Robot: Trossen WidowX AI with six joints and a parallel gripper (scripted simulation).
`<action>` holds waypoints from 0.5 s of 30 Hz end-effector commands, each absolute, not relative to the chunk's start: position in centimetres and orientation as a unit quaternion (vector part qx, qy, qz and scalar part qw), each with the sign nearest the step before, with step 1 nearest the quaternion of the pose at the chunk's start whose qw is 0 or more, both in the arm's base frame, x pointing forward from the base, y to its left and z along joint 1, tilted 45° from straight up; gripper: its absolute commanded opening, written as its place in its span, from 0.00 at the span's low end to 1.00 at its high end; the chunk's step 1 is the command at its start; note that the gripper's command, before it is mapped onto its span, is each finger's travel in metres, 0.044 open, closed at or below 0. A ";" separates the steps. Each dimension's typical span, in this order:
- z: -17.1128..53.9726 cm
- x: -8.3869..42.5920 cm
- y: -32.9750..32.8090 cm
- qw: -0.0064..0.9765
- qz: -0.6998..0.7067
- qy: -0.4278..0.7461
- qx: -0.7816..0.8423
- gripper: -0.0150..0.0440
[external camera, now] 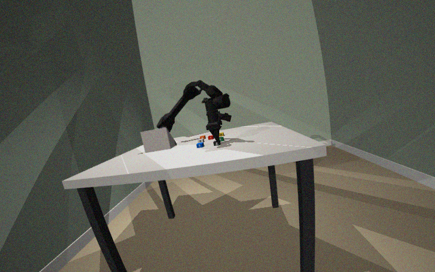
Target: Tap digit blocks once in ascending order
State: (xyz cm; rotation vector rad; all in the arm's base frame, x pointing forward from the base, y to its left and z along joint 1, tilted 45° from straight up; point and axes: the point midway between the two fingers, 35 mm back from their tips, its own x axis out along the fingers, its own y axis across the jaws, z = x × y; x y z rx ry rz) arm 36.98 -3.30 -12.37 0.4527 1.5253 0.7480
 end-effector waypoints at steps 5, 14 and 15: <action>-10.7 37.0 -4.9 0.634 0.327 0.671 0.203 0.29; -9.2 37.4 -6.5 0.633 0.326 0.672 0.204 0.29; -8.2 37.6 -7.5 0.633 0.326 0.672 0.203 0.29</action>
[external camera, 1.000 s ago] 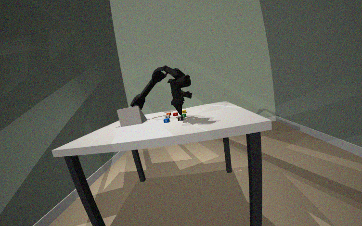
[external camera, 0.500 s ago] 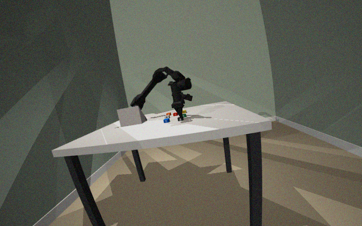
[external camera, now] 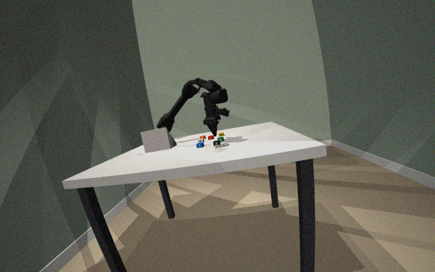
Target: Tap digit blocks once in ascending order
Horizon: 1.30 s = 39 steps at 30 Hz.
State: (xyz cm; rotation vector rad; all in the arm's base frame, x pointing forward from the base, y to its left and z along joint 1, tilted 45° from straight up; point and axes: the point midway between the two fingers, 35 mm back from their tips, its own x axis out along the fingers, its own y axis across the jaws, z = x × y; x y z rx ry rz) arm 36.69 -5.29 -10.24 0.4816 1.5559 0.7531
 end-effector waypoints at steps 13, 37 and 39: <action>-1.7 36.0 -9.3 0.632 0.326 0.673 0.204 0.29; 4.3 23.7 0.0 0.630 0.325 0.674 0.206 0.29; 2.0 23.3 2.3 0.630 0.326 0.674 0.206 0.29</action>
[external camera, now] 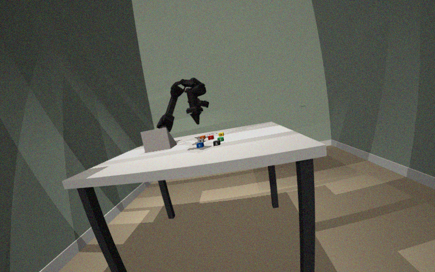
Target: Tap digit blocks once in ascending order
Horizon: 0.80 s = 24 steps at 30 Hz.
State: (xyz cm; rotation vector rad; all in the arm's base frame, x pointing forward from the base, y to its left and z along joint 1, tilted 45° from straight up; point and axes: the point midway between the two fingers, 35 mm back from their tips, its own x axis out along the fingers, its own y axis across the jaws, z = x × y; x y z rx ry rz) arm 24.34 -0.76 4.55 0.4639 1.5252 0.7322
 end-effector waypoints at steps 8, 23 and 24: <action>0.4 22.7 4.0 0.629 0.328 0.674 0.207 0.29; -1.2 22.4 5.6 0.629 0.328 0.674 0.208 0.29; -1.3 22.4 5.7 0.629 0.328 0.674 0.208 0.29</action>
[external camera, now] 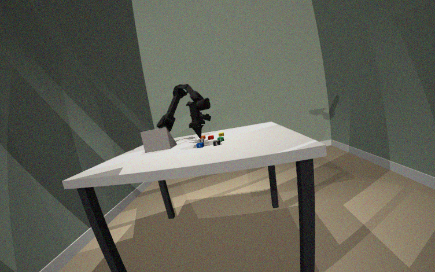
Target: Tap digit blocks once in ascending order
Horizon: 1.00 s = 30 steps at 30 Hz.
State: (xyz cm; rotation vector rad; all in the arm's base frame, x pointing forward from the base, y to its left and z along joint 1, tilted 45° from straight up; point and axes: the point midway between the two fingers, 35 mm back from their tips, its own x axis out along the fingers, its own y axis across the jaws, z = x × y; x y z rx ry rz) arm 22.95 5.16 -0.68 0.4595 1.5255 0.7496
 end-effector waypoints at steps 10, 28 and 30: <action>-1.7 22.3 6.1 0.629 0.328 0.674 0.208 0.29; 6.0 23.7 -1.5 0.629 0.326 0.674 0.207 0.29; 6.2 23.7 -1.6 0.629 0.327 0.674 0.207 0.29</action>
